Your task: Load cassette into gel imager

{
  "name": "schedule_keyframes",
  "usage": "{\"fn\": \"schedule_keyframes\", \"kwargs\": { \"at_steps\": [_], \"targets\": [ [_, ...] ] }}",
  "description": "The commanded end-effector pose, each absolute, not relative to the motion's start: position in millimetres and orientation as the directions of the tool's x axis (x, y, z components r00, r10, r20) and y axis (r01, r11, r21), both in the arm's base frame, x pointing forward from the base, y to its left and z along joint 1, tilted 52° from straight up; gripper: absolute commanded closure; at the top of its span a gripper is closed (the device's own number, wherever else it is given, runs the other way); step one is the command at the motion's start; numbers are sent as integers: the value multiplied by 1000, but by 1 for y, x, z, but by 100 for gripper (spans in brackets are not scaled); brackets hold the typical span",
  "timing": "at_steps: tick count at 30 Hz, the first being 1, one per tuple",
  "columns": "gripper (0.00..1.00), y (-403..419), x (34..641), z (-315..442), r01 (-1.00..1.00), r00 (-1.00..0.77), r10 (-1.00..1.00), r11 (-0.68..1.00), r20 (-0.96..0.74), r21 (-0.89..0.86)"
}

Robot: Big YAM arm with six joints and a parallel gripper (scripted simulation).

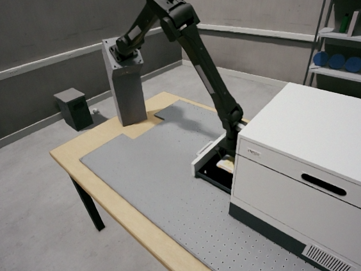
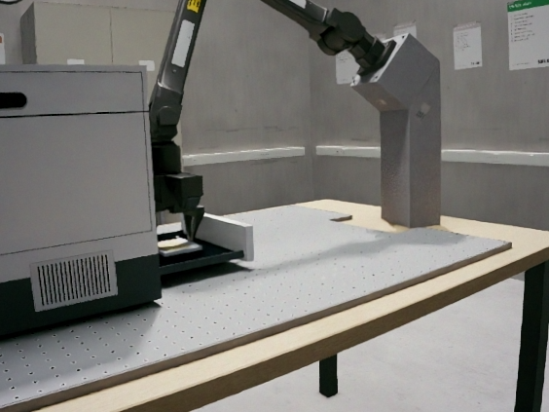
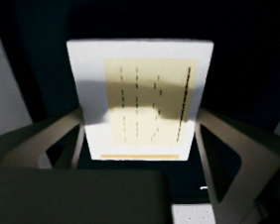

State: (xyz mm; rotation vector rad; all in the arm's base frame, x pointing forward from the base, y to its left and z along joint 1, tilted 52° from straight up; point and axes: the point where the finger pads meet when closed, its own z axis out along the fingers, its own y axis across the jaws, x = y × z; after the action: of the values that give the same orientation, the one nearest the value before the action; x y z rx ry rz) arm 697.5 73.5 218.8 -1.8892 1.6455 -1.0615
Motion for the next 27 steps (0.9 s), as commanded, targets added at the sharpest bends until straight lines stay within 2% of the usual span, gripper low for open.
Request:
{"fn": "schedule_keyframes", "kwargs": {
  "at_steps": [1, 27],
  "targets": [
    [22, 70, 709, 234, -619, 1, -963, -212, 270, -756],
    [22, 67, 715, 225, -624, -1, -963, -211, 271, -752]
  ]
}}
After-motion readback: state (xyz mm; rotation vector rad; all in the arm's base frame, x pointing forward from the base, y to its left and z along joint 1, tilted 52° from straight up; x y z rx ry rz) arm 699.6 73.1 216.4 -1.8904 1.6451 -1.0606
